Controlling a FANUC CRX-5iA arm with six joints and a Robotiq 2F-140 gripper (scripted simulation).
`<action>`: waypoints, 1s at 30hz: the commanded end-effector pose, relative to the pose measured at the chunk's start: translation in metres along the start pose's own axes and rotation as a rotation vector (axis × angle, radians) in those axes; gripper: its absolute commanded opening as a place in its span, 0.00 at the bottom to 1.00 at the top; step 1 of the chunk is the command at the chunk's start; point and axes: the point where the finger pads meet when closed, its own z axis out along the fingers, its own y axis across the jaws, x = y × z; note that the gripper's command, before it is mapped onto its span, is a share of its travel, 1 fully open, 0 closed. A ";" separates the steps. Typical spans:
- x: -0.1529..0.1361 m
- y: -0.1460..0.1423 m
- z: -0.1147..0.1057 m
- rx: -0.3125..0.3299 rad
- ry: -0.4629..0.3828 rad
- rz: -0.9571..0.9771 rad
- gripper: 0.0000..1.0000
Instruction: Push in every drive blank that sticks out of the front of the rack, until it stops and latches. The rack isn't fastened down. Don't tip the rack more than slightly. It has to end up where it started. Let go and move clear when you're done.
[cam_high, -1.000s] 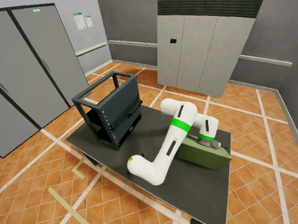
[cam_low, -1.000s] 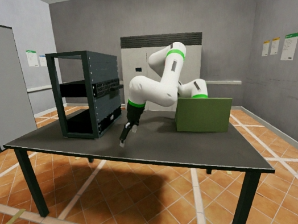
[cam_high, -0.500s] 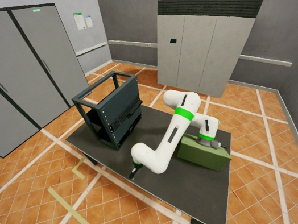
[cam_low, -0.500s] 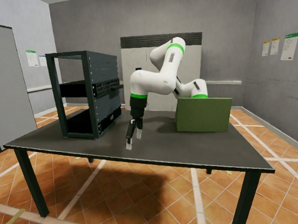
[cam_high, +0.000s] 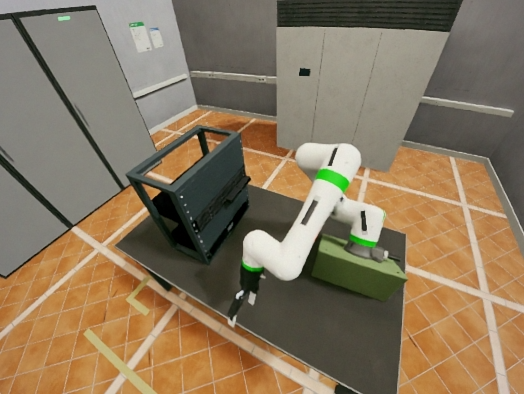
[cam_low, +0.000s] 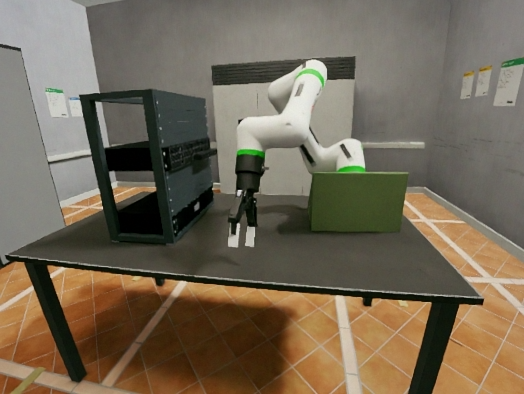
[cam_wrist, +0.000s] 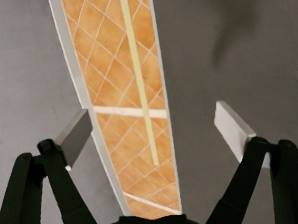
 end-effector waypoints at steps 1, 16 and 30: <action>-0.008 -0.027 -0.021 0.163 -0.025 0.012 1.00; 0.014 -0.078 -0.116 0.582 0.057 0.101 1.00; 0.073 -0.064 -0.221 0.874 0.274 0.228 1.00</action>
